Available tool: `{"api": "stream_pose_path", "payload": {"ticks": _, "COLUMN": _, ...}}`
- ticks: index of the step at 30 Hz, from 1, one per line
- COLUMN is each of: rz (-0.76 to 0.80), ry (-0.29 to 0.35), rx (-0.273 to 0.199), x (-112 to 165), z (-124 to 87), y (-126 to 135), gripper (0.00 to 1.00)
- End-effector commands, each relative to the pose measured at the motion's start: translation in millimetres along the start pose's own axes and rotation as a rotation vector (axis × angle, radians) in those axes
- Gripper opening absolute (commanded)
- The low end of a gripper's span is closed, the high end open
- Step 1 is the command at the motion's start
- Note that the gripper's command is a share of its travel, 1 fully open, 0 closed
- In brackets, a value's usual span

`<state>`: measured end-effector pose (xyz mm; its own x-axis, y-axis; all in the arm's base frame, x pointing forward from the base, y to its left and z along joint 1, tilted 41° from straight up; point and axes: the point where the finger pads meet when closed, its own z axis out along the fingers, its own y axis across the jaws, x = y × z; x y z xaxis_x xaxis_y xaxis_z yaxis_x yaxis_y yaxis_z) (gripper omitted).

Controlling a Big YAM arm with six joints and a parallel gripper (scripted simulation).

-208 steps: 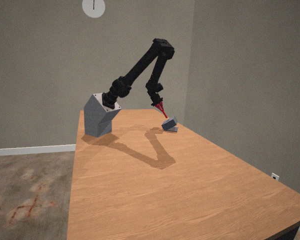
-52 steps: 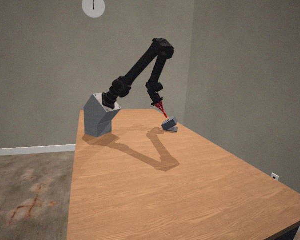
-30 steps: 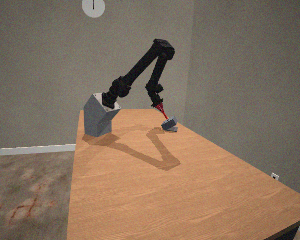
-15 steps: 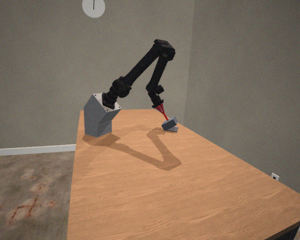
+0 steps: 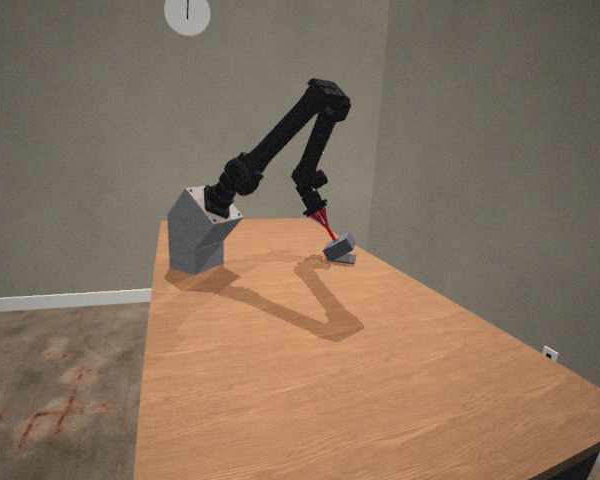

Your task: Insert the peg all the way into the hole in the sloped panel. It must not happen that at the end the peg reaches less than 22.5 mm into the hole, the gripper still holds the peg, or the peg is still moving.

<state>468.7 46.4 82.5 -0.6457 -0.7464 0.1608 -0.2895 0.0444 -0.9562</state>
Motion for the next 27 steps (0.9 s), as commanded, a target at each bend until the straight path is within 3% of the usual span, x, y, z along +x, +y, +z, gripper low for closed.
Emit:
{"api": "stream_pose_path", "payload": {"ticks": 1, "rz": 0.01, "ry": -0.006, "rx": 0.006, "x": -8, "z": -2, "y": -6, "gripper": 0.0}}
{"api": "stream_pose_path", "payload": {"ticks": 12, "rz": 0.011, "ry": -0.006, "rx": 0.006, "x": -11, "z": -7, "y": -8, "gripper": 0.0}}
{"api": "stream_pose_path", "payload": {"ticks": 14, "rz": -0.019, "ry": 0.003, "rx": -0.003, "x": -1, "z": -6, "y": 2, "gripper": 0.0}}
{"api": "stream_pose_path", "payload": {"ticks": 27, "rz": 0.011, "ry": -0.006, "rx": 0.005, "x": -7, "z": -23, "y": -6, "gripper": 0.0}}
